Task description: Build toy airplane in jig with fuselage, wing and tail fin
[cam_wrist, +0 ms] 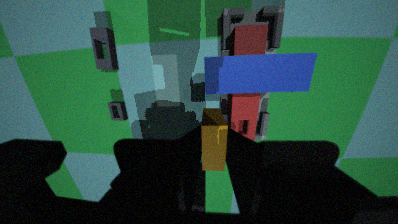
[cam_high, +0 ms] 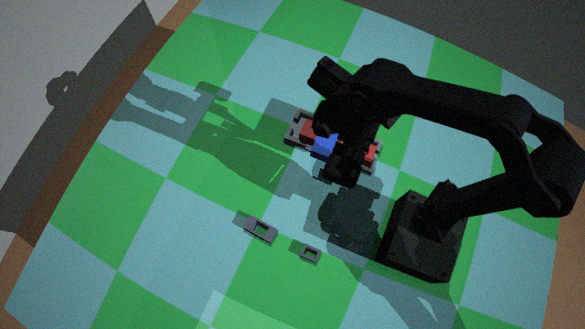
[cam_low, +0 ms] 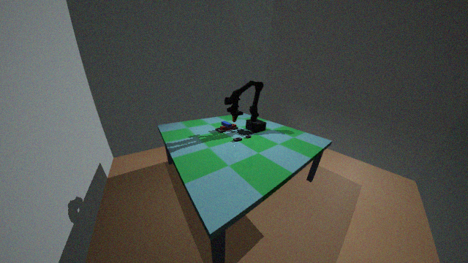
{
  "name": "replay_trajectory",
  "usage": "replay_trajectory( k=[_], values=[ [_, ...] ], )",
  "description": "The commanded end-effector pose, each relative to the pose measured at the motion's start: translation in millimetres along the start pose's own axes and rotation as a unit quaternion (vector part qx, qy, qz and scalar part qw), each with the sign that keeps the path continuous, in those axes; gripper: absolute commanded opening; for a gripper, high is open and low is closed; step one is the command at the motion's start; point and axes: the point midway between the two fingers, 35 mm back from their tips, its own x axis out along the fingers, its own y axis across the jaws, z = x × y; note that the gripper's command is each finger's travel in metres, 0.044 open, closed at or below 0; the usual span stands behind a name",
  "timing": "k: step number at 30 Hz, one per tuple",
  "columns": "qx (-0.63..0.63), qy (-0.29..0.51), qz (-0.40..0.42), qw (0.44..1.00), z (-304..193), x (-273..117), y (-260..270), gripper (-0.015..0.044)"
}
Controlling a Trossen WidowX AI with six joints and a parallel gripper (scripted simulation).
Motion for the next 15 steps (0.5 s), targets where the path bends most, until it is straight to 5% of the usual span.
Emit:
replay_trajectory(
  k=[1, 15],
  values=[
    [-0.003, 0.001, -0.002, 1.0, -4.9, 3.1, -12.5, 0.0],
    [-0.007, 0.002, 0.0, 1.0, -26.6, 12.2, -51.4, 0.0]
  ],
)
